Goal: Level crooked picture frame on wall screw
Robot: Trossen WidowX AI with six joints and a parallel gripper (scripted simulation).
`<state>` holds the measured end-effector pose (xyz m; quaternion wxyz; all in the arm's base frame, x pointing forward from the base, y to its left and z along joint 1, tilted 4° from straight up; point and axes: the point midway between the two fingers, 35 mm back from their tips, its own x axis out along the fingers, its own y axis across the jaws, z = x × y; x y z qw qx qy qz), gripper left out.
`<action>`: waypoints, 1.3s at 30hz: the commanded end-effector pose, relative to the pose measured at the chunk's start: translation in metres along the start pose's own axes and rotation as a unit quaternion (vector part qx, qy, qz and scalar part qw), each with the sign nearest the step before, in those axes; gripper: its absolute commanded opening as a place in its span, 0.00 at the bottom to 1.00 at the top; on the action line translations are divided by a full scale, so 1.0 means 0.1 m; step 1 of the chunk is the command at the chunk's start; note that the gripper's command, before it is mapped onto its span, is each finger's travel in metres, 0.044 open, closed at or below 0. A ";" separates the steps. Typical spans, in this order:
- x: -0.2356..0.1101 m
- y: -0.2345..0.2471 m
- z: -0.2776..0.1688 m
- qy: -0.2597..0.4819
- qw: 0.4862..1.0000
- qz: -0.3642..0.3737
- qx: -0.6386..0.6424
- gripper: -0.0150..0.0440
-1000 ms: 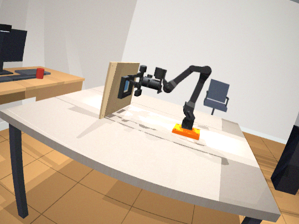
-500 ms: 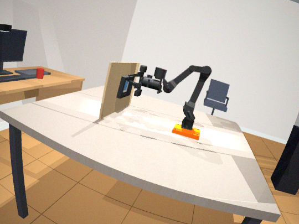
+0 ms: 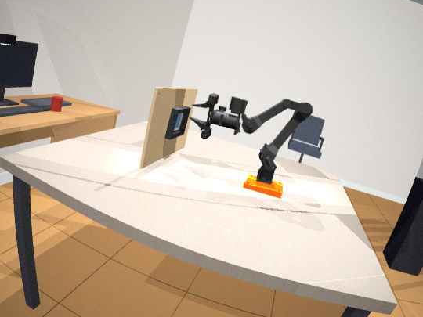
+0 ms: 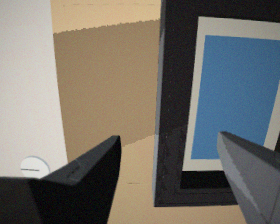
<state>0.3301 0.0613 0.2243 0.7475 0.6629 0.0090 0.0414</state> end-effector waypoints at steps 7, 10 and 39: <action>-0.51 -0.08 0.01 -0.001 0.999 0.005 -0.044 0.69; -0.52 0.00 -0.07 0.000 0.999 0.005 -0.050 0.69; -1.55 0.24 -0.12 0.000 0.979 0.000 -0.204 0.69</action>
